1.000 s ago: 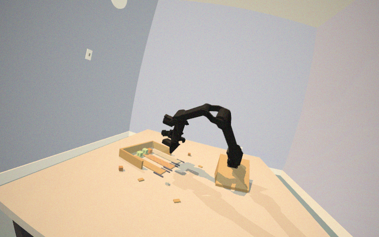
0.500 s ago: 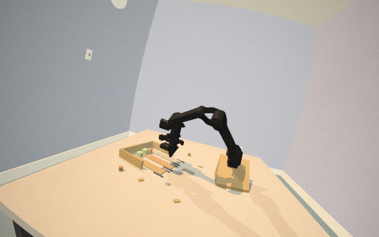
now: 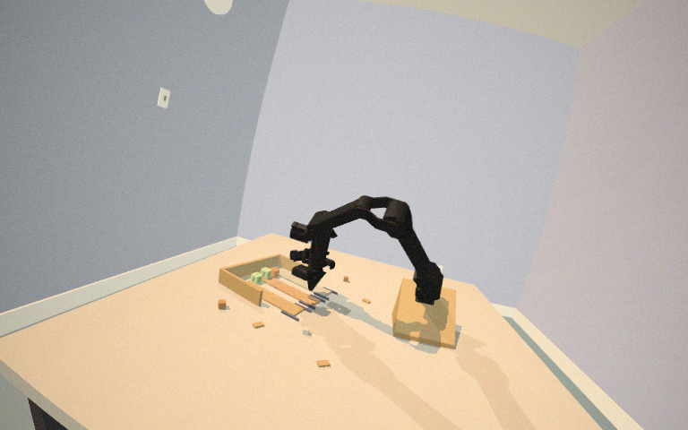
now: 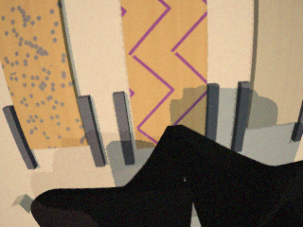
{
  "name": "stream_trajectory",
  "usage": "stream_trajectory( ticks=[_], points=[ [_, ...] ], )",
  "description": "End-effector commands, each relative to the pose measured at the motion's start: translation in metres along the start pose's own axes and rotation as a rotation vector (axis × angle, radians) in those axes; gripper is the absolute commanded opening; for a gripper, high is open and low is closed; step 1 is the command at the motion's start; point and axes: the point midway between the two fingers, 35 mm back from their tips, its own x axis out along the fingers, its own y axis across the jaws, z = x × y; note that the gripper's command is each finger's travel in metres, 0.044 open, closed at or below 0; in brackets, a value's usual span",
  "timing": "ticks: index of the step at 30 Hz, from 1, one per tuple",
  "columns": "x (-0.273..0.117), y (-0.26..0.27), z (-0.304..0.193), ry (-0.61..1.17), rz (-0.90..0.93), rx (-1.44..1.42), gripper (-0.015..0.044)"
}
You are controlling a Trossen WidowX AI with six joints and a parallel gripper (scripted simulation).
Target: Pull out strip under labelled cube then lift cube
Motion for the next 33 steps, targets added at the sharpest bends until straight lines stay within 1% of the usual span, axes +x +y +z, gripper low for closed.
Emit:
stream_trajectory(
  ticks=[1, 18, 33],
  points=[
    [0.006, -0.001, 0.0, -0.002, 0.001, 0.005, 0.0],
    [0.033, -0.002, -0.004, -0.001, 0.003, 0.005, 0.0],
    [0.034, -0.002, -0.004, -0.001, 0.003, 0.005, 0.0]
  ],
)
